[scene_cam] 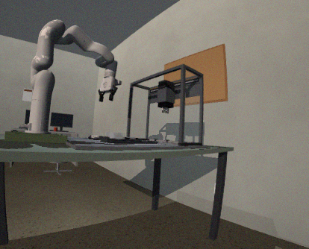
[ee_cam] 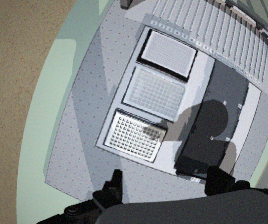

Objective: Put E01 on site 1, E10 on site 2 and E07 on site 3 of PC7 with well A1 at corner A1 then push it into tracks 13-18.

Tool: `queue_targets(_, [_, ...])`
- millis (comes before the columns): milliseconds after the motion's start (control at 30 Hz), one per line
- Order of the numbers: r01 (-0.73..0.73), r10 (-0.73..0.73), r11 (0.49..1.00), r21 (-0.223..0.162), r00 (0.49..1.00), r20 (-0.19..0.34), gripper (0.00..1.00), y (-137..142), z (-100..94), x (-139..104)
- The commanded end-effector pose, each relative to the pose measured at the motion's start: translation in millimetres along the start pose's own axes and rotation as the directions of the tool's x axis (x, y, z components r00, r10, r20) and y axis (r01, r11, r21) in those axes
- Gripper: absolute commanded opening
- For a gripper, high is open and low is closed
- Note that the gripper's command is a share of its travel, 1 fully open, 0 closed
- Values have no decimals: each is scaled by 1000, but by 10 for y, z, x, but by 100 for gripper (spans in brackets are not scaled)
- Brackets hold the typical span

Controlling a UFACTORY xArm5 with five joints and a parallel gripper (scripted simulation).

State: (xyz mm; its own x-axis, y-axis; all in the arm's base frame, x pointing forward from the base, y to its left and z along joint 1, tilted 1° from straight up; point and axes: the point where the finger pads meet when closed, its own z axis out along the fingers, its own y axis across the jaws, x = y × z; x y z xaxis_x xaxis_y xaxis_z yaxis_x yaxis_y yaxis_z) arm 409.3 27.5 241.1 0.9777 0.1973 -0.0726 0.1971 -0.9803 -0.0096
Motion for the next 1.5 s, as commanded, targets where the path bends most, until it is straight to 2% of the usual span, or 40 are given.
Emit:
queue_targets(0, [115, -115, 993, -8, 993, -14, 100, 41, 102, 144])
queue_targets(233, [309, -310, 951, -18, 951, -24, 100, 85, 292, 372])
queue_targets(533, [575, -576, 817, -36, 816, -34, 100, 151, 577, 714])
queue_targets(600, [575, -576, 817, -36, 816, -34, 100, 151, 577, 714])
queue_targets(833, [748, -750, 662, -52, 661, -38, 100, 202, 798, 980])
queue_targets(1100, [894, -897, 442, -71, 440, -38, 100, 204, 806, 989])
queue_targets(1167, [894, -897, 442, -71, 440, -38, 100, 204, 806, 989])
queue_targets(1267, [934, -937, 350, -77, 348, -37, 100, 204, 806, 989])
queue_targets(1467, [935, -938, 346, -78, 344, -37, 100, 204, 806, 989])
